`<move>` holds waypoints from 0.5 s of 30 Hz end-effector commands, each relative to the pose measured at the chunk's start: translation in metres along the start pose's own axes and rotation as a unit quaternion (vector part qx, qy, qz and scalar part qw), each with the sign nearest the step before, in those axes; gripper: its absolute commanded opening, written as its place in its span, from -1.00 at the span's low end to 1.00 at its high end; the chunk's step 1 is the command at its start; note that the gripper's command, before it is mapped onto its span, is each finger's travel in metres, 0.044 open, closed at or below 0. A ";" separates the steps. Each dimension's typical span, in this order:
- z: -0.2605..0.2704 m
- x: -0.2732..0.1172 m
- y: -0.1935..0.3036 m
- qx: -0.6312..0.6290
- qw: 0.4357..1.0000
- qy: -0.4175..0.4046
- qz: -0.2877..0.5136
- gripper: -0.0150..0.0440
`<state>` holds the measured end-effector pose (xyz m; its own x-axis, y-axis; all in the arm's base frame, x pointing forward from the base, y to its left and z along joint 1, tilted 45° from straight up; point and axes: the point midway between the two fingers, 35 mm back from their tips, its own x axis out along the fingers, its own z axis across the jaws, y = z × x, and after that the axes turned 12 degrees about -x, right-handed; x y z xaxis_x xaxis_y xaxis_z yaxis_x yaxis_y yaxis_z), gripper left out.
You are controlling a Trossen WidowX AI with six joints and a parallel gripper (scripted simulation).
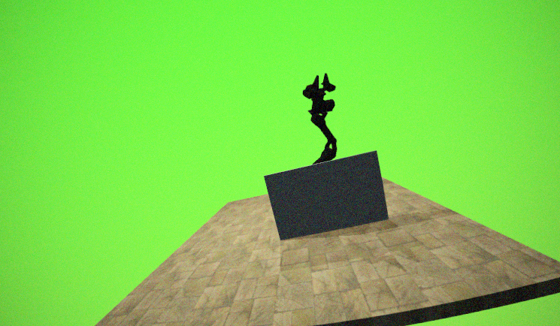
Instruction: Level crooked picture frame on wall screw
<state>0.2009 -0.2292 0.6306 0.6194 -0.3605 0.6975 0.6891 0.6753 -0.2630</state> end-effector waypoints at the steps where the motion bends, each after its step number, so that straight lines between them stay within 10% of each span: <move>1: 0.007 -0.029 0.049 0.113 0.993 0.039 0.014 0.39; 15: -0.008 -0.203 0.171 0.366 0.895 0.221 0.123 0.39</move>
<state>0.2018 -0.0664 0.4865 0.8655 -0.3009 0.4004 0.2444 0.9515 0.1868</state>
